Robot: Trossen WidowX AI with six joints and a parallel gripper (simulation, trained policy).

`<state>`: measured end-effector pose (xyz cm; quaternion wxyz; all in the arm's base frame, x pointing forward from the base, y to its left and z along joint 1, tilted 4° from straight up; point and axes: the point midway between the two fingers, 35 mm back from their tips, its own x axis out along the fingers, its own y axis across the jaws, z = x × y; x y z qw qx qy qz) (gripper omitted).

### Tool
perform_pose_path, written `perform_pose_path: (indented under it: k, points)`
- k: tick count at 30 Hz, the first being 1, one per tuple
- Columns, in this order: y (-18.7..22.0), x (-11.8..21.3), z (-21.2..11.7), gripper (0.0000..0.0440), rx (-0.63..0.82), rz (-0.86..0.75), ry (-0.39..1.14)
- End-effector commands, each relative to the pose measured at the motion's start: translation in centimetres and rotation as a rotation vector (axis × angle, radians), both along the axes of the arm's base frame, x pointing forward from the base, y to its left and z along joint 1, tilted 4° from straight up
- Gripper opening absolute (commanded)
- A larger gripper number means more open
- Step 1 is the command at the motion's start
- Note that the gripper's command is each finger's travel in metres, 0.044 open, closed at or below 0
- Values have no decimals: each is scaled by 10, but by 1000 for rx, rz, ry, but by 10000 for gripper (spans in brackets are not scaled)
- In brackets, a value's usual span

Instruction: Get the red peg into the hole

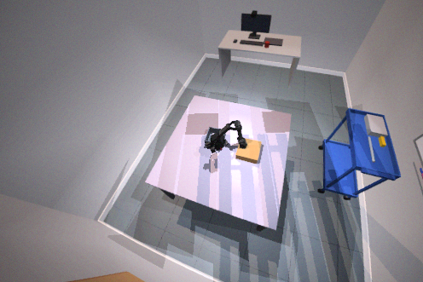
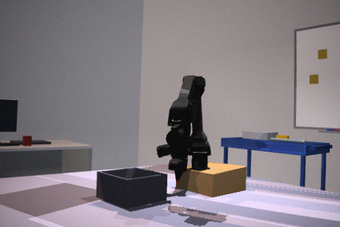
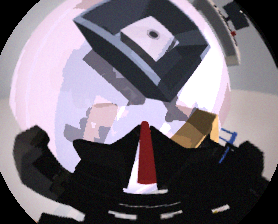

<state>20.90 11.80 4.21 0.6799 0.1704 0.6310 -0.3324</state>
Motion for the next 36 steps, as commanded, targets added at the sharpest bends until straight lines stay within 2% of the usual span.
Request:
perform_pose_path:
  k: [1, 8, 17, 36]
  points:
    - [-3, 10, 15, 0, 2, -10, -34]
    - [-15, 31, 40, 0, -7, -69, -87]
    - [-45, 59, 55, 0, -17, -156, -135]
    - [-115, 112, 38, 0, 11, -182, -144]
